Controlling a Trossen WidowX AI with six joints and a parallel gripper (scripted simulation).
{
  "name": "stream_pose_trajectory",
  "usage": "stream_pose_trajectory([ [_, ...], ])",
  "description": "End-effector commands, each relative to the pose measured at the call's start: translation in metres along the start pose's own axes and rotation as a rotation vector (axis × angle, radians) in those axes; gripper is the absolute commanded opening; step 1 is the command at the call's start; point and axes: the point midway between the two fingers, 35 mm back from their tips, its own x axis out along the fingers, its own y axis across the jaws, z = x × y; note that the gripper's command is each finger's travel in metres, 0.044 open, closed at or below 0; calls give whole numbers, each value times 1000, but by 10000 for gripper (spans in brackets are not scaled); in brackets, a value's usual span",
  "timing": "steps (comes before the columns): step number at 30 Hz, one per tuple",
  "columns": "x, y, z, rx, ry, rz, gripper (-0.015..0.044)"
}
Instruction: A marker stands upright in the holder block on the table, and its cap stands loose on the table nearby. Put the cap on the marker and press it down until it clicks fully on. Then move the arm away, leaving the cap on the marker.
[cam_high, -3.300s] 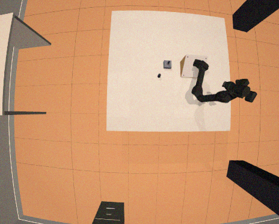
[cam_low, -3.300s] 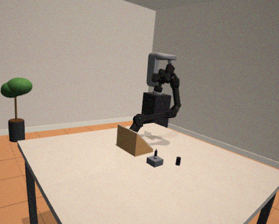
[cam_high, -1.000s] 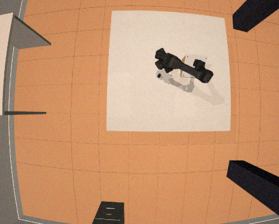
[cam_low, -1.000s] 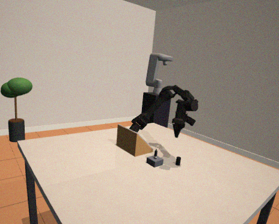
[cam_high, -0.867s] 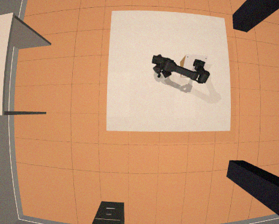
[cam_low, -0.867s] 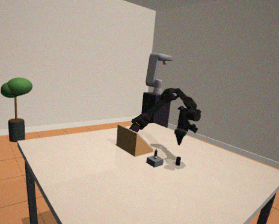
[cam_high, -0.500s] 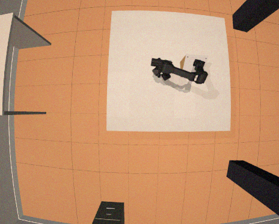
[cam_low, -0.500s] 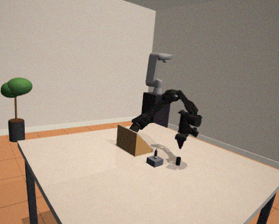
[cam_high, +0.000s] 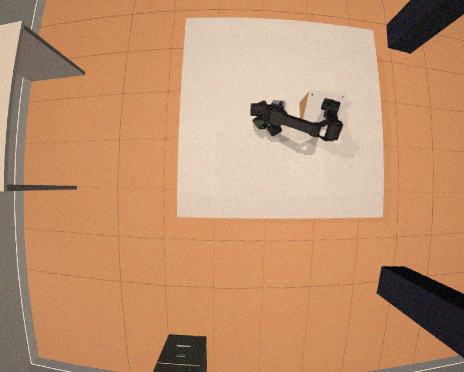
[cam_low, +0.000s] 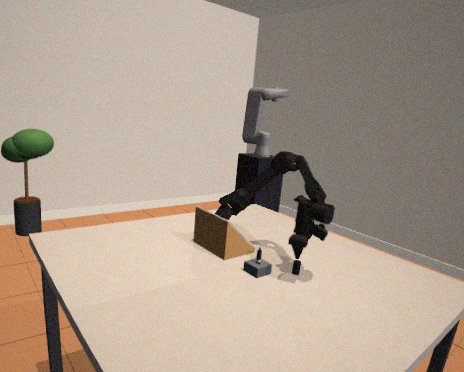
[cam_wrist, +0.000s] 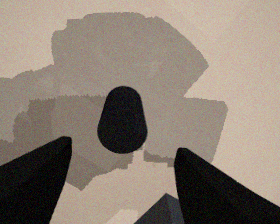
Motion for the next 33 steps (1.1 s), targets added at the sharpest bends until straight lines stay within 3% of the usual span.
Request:
stream_pose_trajectory([
  [1, 7, 1, -1, 6, -1, 7, 240],
  [33, 57, 2, -1, 6, -2, 9, 240],
])
